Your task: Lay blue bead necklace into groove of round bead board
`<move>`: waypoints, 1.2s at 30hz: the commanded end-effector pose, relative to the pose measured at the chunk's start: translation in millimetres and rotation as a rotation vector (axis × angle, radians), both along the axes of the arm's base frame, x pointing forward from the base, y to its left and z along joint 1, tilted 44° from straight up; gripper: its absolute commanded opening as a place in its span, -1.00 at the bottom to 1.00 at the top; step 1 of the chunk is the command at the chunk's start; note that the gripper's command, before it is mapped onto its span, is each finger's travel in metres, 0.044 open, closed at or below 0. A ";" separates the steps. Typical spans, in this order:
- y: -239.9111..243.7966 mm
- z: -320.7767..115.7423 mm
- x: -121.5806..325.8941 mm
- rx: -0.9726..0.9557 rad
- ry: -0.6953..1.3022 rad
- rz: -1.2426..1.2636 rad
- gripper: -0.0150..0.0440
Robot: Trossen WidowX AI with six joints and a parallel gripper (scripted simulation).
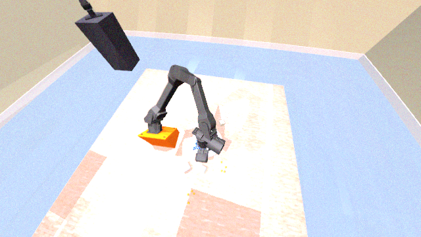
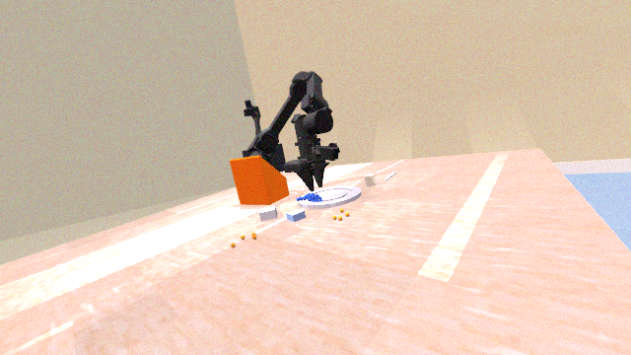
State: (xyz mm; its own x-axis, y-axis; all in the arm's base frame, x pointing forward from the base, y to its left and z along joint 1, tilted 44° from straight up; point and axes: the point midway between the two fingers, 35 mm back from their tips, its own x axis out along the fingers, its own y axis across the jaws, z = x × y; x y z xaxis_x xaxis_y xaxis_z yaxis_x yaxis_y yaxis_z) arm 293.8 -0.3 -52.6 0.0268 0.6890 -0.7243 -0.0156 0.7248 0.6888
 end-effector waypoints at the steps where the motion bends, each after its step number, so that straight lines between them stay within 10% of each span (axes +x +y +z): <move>1: 6.1 -5.8 -2.1 0.006 0.010 -0.006 0.19; 17: 18.0 -17.3 -2.2 0.008 0.013 -0.008 0.19; 25: 16.2 -16.0 -0.4 0.003 0.007 -0.003 -0.49; 36: 16.2 -16.0 -0.4 0.003 0.007 -0.003 -0.49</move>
